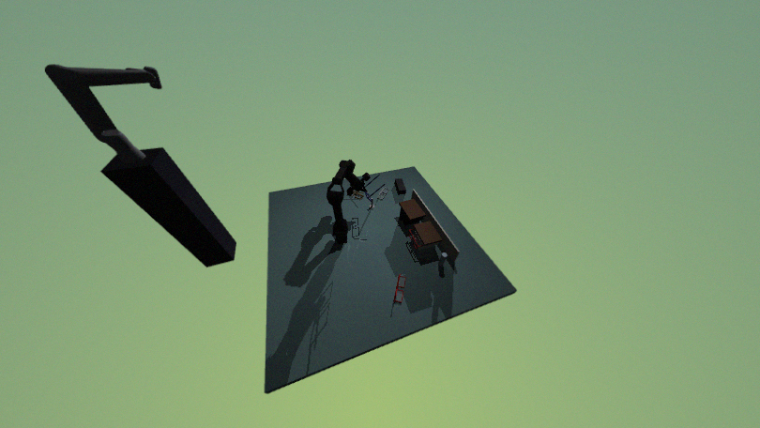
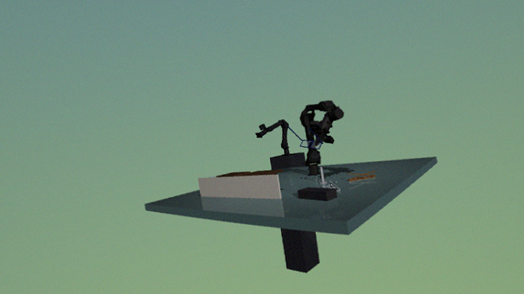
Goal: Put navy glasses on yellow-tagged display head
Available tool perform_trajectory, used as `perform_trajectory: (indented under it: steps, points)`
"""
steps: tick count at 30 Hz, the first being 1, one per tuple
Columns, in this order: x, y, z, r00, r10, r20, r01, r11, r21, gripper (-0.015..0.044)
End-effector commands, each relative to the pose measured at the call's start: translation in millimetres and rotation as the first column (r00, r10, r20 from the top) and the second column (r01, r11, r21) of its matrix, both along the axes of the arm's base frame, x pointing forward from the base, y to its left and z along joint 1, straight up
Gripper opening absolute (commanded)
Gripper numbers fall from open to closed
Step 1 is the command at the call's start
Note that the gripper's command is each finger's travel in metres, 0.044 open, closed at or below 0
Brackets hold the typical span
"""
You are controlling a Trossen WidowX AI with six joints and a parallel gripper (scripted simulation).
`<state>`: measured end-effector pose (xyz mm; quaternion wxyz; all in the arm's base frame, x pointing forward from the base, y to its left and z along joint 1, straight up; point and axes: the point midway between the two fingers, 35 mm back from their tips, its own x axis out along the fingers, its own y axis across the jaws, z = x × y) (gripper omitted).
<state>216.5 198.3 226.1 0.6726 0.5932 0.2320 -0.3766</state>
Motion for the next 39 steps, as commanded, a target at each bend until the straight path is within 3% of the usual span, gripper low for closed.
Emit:
perform_trajectory:
  steps: [1, 8, 33, 39]
  points:
    - [-6, 9, 6, 0.997, -0.051, 0.059, 0.047, 0.996, 0.07, 0.0]
    - [-18, 23, 12, 0.983, -0.129, 0.128, 0.103, 0.976, 0.19, 0.0]
    - [-15, 19, 9, 0.99, -0.103, 0.101, 0.087, 0.984, 0.153, 0.0]
    - [-6, 7, 1, 0.994, -0.1, 0.034, 0.096, 0.99, 0.106, 0.0]
